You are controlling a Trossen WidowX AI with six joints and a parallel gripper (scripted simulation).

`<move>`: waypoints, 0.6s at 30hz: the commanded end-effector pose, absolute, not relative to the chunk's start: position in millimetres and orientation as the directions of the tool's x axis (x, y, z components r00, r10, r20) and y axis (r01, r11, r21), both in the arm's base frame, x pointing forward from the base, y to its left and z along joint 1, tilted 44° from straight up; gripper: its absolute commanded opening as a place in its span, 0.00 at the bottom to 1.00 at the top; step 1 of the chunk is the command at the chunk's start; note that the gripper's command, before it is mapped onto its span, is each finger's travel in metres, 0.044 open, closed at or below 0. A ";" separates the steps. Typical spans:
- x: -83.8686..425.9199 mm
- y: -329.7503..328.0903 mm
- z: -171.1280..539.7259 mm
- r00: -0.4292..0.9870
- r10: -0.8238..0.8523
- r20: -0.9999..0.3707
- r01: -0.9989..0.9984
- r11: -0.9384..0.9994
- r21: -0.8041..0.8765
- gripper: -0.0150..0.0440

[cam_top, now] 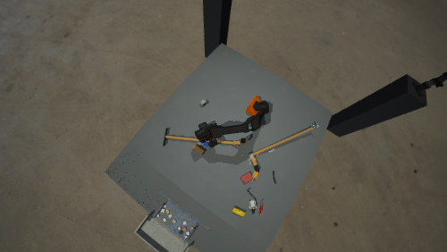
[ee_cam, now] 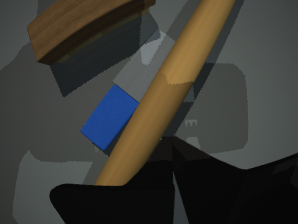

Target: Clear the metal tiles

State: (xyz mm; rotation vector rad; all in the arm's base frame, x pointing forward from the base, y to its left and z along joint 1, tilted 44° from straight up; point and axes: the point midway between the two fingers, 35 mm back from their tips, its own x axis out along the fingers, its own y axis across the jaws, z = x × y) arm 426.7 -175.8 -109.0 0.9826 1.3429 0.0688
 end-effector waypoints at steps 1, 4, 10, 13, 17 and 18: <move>431.8 -174.9 -106.6 0.292 0.563 -0.773 0.477 0.614 0.628 0.25; 434.6 -174.2 -105.5 0.293 0.563 -0.773 0.477 0.614 0.628 0.25; 440.0 -172.6 -103.4 0.293 0.563 -0.773 0.477 0.614 0.629 0.25; 442.7 -171.8 -102.4 0.293 0.563 -0.773 0.477 0.614 0.629 0.25; 446.3 -170.6 -100.9 0.293 0.563 -0.772 0.477 0.614 0.629 0.25; 447.2 -170.3 -100.5 0.293 0.563 -0.772 0.477 0.614 0.629 0.25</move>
